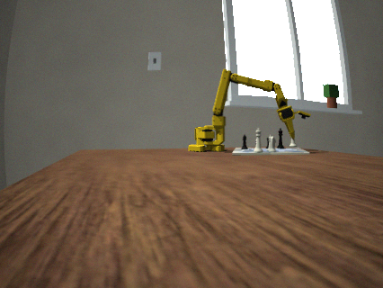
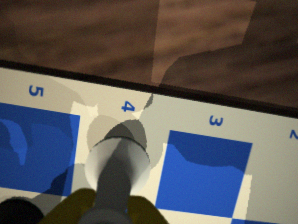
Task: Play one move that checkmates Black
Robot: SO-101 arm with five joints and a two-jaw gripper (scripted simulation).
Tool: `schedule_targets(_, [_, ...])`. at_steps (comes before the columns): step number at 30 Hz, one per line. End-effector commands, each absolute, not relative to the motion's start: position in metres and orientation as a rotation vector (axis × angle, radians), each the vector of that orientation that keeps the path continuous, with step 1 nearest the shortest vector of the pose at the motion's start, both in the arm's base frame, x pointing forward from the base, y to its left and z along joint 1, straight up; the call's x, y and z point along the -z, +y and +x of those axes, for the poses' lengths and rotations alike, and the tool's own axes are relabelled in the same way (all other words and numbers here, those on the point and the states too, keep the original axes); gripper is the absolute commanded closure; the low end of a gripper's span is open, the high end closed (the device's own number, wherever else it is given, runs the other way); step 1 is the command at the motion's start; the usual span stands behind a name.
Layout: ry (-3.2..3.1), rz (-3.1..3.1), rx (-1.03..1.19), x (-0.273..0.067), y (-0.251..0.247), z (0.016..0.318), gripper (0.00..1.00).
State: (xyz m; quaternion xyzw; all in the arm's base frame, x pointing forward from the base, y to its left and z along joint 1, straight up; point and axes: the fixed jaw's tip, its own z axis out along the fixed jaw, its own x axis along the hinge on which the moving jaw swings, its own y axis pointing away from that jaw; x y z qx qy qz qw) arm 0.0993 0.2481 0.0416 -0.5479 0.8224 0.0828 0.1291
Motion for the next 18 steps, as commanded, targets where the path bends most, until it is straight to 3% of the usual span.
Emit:
schedule_targets(1, [2.397, -1.612, -0.232, -0.0347, 0.2462, 0.0953, 1.00])
schedule_targets(18, [2.397, -1.612, -0.232, -0.0307, 0.2445, 0.0948, 1.00])
